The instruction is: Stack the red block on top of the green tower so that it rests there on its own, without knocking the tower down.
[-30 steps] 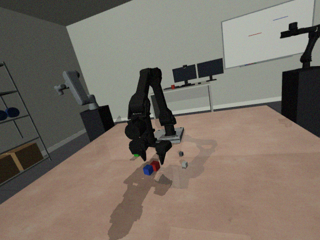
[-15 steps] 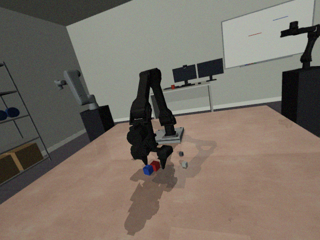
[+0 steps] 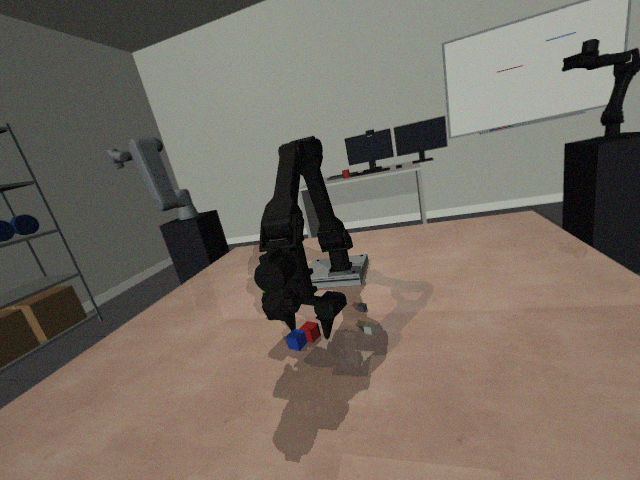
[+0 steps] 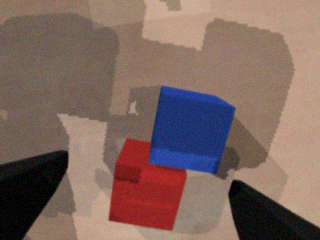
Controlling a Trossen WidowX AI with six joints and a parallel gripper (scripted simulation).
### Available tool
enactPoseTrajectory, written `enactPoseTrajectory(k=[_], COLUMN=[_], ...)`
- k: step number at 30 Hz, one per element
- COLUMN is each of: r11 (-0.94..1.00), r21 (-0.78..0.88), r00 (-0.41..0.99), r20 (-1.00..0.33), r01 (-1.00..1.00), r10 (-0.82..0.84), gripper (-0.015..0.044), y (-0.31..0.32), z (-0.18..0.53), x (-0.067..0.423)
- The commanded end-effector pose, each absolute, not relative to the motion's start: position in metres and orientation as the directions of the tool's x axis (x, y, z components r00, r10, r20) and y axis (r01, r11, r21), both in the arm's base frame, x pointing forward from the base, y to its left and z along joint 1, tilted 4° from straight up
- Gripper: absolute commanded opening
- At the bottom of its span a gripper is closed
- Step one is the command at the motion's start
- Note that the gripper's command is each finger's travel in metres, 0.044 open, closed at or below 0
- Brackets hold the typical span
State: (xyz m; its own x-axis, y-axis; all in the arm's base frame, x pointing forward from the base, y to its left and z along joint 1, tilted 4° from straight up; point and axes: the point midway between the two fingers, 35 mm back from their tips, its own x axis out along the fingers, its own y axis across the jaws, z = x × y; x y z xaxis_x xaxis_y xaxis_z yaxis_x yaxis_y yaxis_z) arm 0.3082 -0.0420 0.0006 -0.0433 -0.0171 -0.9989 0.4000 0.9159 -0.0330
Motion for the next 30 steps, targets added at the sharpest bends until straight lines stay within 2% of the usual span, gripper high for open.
enactPoseTrajectory(k=[1, 12, 19, 22, 30], r11=[0.914, 0.914, 0.914, 0.914, 0.914], r21=[-0.027, -0.027, -0.027, -0.027, -0.027], r00=[-0.043, -0.043, -0.043, -0.043, -0.043], r20=[-0.999, -0.999, -0.999, -0.999, -0.999], r01=[0.405, 0.405, 0.405, 0.405, 0.405], r10=[-0.01, -0.01, -0.01, -0.01, -0.01], gripper=[0.0414, 0.0125, 0.0078, 0.0, 0.0], y=[-0.041, -0.041, -0.041, -0.041, -0.041], z=[0.001, 0.001, 0.001, 0.007, 0.046], x=[0.308, 0.308, 0.308, 0.309, 0.311])
